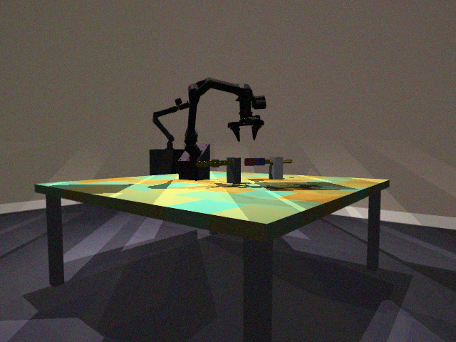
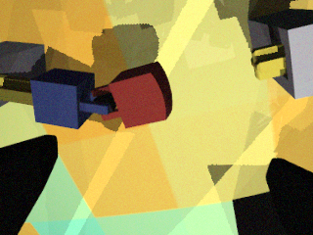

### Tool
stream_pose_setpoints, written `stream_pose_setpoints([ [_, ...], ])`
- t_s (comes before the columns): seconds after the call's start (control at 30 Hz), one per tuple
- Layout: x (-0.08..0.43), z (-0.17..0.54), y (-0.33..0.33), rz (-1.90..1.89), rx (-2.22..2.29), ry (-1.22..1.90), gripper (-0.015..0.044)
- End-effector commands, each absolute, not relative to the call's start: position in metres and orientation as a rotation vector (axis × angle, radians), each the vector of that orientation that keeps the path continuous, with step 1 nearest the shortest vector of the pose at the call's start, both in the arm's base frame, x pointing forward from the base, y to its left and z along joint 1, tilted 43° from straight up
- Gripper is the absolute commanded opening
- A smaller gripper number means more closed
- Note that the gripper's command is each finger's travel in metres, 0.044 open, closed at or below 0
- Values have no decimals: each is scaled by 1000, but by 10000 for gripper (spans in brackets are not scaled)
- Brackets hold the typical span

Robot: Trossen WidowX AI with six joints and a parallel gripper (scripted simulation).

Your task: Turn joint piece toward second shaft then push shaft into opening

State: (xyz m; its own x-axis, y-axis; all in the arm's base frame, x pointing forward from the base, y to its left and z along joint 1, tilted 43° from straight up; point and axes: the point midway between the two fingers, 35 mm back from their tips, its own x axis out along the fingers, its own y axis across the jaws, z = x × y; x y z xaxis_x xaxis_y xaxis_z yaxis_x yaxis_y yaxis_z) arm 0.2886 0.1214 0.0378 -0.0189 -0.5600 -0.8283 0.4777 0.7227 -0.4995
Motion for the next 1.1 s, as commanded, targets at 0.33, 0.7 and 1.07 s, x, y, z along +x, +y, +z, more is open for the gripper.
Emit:
stream_pose_setpoints([
  [0.33, 287, 44, 88, -1034, 404, 1232, 440],
  [0.7, 284, 47, 65, -1178, 770, 1104, 440],
  [1.07, 280, 50, 45, -1296, 1107, 962, 440],
])
